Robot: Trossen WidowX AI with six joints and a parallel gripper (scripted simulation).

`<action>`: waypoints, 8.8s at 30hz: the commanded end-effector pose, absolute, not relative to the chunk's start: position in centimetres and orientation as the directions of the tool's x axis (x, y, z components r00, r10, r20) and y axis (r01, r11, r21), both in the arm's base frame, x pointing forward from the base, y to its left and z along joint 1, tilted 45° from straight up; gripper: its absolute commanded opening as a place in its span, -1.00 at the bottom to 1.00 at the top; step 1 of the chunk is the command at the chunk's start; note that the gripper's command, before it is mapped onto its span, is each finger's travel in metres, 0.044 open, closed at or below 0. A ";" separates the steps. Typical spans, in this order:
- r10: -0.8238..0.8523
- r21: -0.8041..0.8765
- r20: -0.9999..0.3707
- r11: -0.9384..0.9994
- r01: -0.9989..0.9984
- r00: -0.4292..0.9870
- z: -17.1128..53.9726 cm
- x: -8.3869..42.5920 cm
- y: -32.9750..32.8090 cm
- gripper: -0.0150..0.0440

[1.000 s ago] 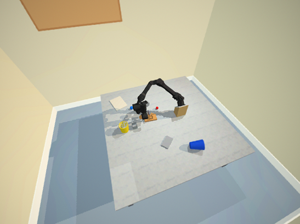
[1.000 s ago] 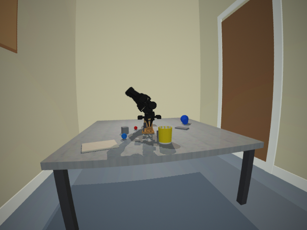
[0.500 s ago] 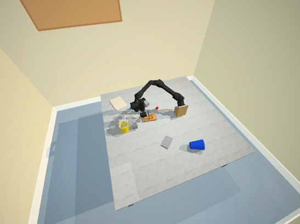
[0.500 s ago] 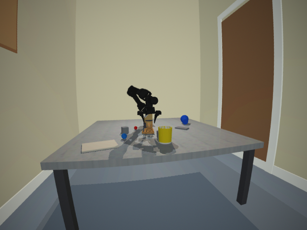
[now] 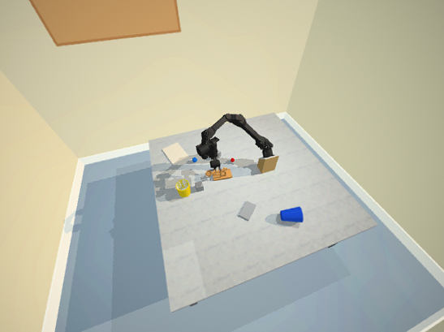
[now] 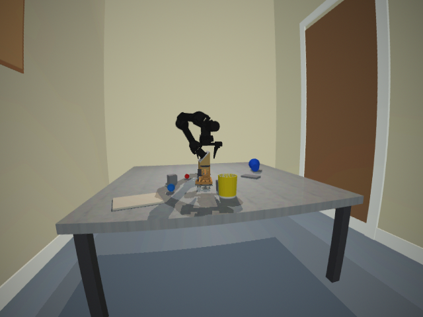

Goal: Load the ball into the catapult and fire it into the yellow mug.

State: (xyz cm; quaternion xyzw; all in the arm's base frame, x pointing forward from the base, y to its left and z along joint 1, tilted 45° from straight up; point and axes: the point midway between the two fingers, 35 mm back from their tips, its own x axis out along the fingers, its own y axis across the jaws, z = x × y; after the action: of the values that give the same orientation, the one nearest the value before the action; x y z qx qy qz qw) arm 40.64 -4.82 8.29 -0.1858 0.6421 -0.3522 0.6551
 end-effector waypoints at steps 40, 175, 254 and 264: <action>-0.701 -0.697 -0.708 0.677 0.235 -0.080 0.8 31.3 -9.8 1.00; -0.695 -0.278 -0.714 0.172 0.945 -0.084 -6.1 32.1 -6.3 0.04; -0.697 -0.530 -0.713 0.610 -0.589 -0.079 0.1 32.8 0.3 1.00; -0.697 -0.342 -0.713 0.444 -0.828 -0.079 0.2 32.8 0.4 1.00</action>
State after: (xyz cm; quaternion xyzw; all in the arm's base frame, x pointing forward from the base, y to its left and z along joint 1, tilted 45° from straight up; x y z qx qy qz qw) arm 32.69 0.32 0.04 -0.4938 0.7345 0.0286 0.4647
